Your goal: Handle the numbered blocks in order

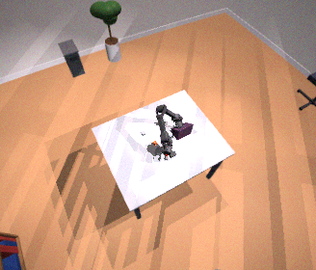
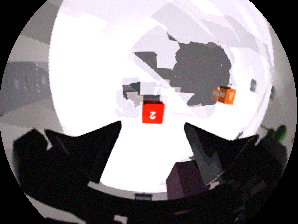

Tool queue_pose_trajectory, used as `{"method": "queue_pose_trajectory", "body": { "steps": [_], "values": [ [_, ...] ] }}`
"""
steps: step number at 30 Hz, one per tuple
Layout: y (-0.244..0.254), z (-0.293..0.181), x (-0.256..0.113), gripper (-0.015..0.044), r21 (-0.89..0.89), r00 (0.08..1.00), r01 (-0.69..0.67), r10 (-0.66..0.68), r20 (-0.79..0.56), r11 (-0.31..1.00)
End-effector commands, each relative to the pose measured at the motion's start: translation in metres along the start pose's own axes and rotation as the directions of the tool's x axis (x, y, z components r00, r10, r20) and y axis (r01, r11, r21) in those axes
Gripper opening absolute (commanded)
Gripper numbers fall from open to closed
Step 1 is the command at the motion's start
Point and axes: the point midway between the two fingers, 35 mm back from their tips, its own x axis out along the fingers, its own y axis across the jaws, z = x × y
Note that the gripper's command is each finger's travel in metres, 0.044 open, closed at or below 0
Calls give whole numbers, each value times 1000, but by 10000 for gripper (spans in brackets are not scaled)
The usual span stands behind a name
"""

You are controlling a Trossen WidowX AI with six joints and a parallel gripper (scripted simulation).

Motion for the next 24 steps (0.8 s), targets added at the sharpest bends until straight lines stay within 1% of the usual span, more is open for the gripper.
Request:
{"method": "queue_pose_trajectory", "body": {
  "steps": [1, 3, 6, 8, 11, 12, 21, 22, 24],
  "values": [
    [0, 2, -10, 400, 12, 1000, -13, 13, 1, 1000],
    [0, 3, -20, 348, 12, 1000, -14, 14, 1, 1000],
    [1, 4, -67, 269, 11, 1000, -16, 16, 1, 1000],
    [-1, 2, -88, 216, 11, 1000, -16, 16, 0, 1000],
    [-1, 2, -91, 138, 11, 1000, -15, 15, 0, 1000],
    [-1, 2, -91, 120, 11, 1000, -15, 15, 0, 1000],
    [-3, 4, -92, 120, 11, 1000, -18, 18, 0, 1000],
    [-11, 11, -93, 120, 8, 1000, -24, 24, 0, 1000],
    [-41, 35, -98, 120, 2, 999, -43, 43, 1, 999]
  ]
}}
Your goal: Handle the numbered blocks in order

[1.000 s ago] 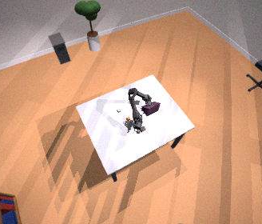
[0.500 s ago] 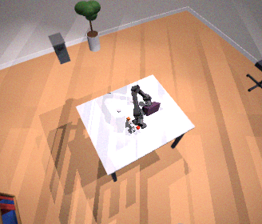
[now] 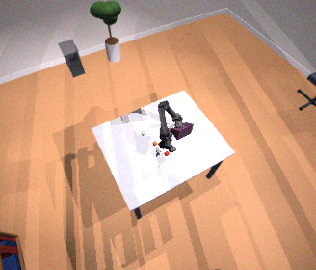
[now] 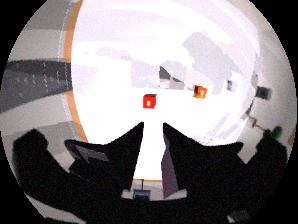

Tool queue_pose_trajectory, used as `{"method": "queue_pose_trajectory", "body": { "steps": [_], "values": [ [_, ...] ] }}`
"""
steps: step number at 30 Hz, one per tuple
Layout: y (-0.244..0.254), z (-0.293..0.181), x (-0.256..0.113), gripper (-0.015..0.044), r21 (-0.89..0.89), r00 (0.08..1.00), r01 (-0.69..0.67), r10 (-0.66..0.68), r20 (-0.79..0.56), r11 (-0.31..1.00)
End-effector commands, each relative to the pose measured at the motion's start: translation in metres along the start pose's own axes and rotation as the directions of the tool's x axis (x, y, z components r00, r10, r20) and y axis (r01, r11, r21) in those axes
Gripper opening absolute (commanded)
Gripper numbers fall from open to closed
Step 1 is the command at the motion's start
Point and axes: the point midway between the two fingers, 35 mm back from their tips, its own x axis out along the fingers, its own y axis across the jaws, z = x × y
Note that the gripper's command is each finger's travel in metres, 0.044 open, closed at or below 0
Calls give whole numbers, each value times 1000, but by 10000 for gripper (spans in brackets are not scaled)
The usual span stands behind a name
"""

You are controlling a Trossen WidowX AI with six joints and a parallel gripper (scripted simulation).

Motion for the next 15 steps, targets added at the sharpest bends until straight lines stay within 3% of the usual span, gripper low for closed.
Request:
{"method": "queue_pose_trajectory", "body": {
  "steps": [1, 8, 15],
  "values": [
    [-51, 38, -11, 120, 15, 999, -35, 35, 13, 999],
    [-162, 79, -12, 120, 16, 999, -38, 38, 23, 999],
    [-281, 78, -4, 120, 28, 1000, 13, -13, 12, 1000]
  ]
}}
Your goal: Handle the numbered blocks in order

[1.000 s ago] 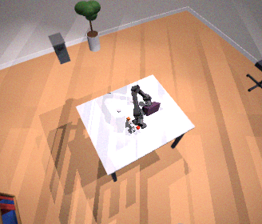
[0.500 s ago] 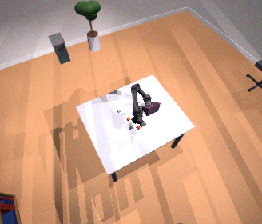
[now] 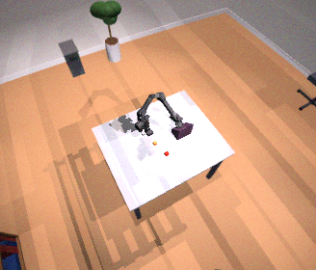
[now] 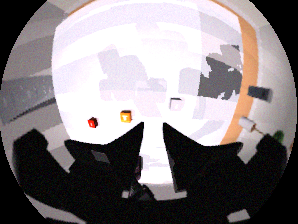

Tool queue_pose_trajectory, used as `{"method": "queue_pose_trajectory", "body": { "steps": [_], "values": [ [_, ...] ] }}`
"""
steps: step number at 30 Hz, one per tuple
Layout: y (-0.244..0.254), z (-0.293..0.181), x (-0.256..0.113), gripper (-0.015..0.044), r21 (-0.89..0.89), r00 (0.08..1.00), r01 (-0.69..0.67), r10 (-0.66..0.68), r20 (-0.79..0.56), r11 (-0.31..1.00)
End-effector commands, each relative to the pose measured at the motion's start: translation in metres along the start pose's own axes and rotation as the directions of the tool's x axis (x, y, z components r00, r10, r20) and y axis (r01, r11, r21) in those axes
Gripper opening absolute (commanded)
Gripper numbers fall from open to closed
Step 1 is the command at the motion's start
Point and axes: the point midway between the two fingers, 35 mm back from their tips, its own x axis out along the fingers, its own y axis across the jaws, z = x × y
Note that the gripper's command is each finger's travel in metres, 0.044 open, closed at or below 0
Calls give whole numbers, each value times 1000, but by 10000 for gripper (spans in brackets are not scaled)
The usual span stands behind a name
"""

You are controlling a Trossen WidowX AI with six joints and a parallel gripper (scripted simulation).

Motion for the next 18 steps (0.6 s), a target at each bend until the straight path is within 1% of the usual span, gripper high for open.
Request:
{"method": "queue_pose_trajectory", "body": {
  "steps": [1, 5, 7, 10, 12, 15, 16, 18],
  "values": [
    [-54, -6, -1, 120, 7, 1000, 30, -30, 4, 1000],
    [-54, -6, -1, 120, 8, 1000, 30, -30, 4, 1000],
    [-54, -4, 9, 173, 7, 1000, 29, -29, 4, 1000],
    [-55, -3, 56, 251, 8, 1000, 29, -29, 5, 1000],
    [-57, -5, 77, 304, 8, 999, 33, -33, 5, 999],
    [-57, -5, 79, 382, 8, 999, 34, -34, 5, 999],
    [-57, -5, 79, 400, 8, 999, 34, -34, 5, 999],
    [-57, -5, 80, 400, 8, 999, 34, -34, 5, 999]
  ]
}}
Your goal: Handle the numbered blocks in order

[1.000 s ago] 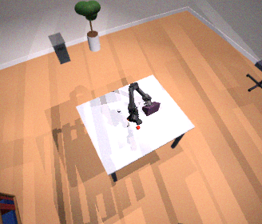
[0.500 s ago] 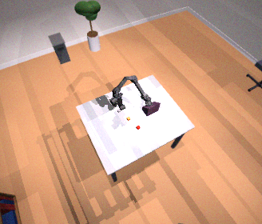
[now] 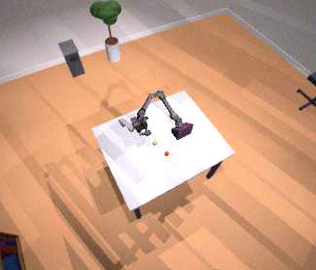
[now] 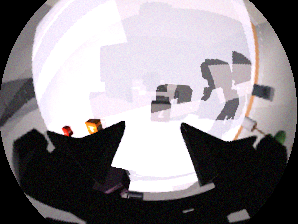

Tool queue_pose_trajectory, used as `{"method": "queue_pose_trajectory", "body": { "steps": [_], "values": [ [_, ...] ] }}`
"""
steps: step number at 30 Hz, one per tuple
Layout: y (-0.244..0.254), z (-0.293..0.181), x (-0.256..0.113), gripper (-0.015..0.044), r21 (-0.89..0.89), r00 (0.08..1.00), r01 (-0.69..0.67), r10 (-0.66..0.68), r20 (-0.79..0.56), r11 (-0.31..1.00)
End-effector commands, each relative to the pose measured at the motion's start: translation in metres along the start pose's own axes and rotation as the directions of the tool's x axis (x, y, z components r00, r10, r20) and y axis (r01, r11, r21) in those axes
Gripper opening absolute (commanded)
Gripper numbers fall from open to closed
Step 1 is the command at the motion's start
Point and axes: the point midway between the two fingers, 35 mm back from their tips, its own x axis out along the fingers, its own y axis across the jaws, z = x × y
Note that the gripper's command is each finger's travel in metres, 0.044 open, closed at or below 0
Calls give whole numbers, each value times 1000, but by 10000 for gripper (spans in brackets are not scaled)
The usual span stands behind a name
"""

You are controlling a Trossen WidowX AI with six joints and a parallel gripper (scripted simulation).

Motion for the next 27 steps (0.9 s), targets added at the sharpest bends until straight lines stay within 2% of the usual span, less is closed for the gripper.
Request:
{"method": "queue_pose_trajectory", "body": {
  "steps": [1, 24, 27],
  "values": [
    [-1, 2, 3, 400, -2, 1000, 7, -7, 15, 1000],
    [-2, 2, 37, 400, -2, 1000, 9, -9, 15, 1000],
    [-2, 2, 37, 321, -2, 1000, 9, -9, 15, 1000]
  ]
}}
